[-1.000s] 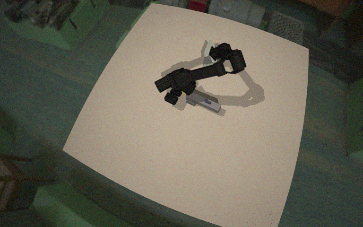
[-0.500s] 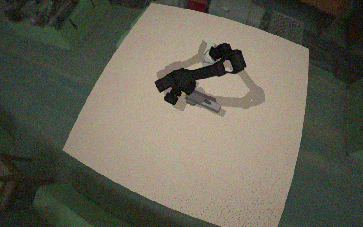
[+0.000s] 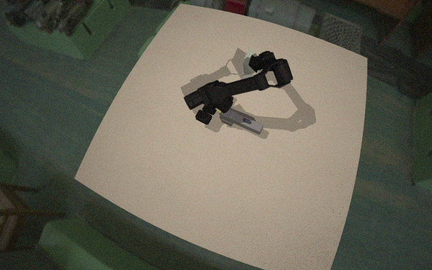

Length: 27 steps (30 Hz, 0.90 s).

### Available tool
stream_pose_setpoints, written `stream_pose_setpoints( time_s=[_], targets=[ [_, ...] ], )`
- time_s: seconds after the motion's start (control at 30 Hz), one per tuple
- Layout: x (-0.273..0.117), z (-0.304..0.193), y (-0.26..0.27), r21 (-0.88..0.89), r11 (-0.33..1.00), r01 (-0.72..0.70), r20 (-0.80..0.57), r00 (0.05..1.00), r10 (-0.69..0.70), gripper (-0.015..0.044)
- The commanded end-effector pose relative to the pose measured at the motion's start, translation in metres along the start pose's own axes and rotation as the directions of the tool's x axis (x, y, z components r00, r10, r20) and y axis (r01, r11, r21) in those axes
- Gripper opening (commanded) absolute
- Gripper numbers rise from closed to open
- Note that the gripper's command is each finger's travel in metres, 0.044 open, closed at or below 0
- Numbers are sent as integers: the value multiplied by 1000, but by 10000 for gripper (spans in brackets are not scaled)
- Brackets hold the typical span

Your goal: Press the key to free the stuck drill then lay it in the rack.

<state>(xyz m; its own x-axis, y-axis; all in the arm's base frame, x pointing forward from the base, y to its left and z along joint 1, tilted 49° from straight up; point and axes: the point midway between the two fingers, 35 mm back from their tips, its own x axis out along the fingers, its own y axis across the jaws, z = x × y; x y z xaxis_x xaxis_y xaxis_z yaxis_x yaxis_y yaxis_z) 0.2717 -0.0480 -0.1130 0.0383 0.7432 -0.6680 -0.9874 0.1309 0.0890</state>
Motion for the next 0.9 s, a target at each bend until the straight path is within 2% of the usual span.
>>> stream_pose_setpoints(
  time_s=[0.0, 0.87],
  targets=[
    [1, -5, 0, 0, 1000, 2, 0, 1000, -2, 0],
    [3, -35, 0, 0, 1000, 2, -2, 1000, -2, 0]
  ],
)
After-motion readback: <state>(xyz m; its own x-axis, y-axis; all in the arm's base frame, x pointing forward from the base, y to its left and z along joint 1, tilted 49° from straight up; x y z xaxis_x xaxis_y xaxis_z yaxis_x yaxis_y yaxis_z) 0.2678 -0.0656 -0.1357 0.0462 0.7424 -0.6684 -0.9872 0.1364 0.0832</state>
